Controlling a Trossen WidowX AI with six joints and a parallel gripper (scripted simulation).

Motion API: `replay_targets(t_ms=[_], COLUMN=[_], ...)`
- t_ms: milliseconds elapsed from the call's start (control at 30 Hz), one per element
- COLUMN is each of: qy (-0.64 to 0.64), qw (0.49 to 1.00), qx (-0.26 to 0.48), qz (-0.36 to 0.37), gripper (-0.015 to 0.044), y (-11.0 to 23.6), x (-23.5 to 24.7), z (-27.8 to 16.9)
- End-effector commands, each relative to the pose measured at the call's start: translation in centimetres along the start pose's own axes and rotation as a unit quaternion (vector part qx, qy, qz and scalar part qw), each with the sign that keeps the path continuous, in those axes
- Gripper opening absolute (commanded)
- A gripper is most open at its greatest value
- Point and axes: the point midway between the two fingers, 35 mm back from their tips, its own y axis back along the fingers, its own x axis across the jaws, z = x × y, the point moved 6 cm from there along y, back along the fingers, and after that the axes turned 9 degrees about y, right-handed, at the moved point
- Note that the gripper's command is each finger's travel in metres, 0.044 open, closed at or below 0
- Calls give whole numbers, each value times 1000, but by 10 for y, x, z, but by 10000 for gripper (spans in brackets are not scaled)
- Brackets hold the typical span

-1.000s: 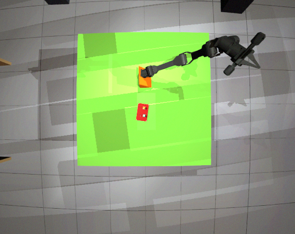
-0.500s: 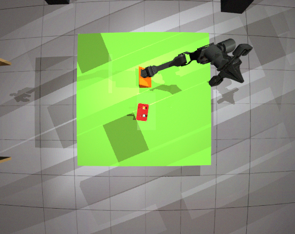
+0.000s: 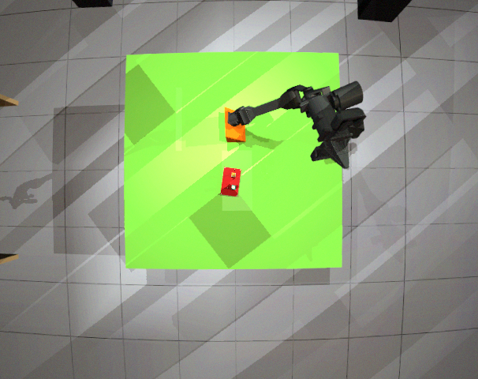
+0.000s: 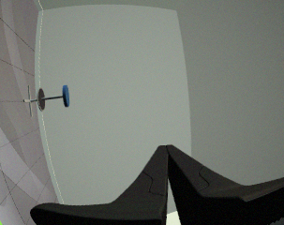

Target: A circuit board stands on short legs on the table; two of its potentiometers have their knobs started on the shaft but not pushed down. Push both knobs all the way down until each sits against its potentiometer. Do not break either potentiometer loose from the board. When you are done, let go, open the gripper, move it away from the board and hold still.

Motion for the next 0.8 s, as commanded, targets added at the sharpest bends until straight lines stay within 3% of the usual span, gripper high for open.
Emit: replay_targets(t_ms=[0, 367, 767], qy=[-46, -164, -277], qw=[997, 968, 899], qx=[41, 137, 237], qz=[36, 133, 241], gripper=[0, 0, 0], y=[-12, -24, -19], x=[25, 97, 186], z=[-35, -103, -157])
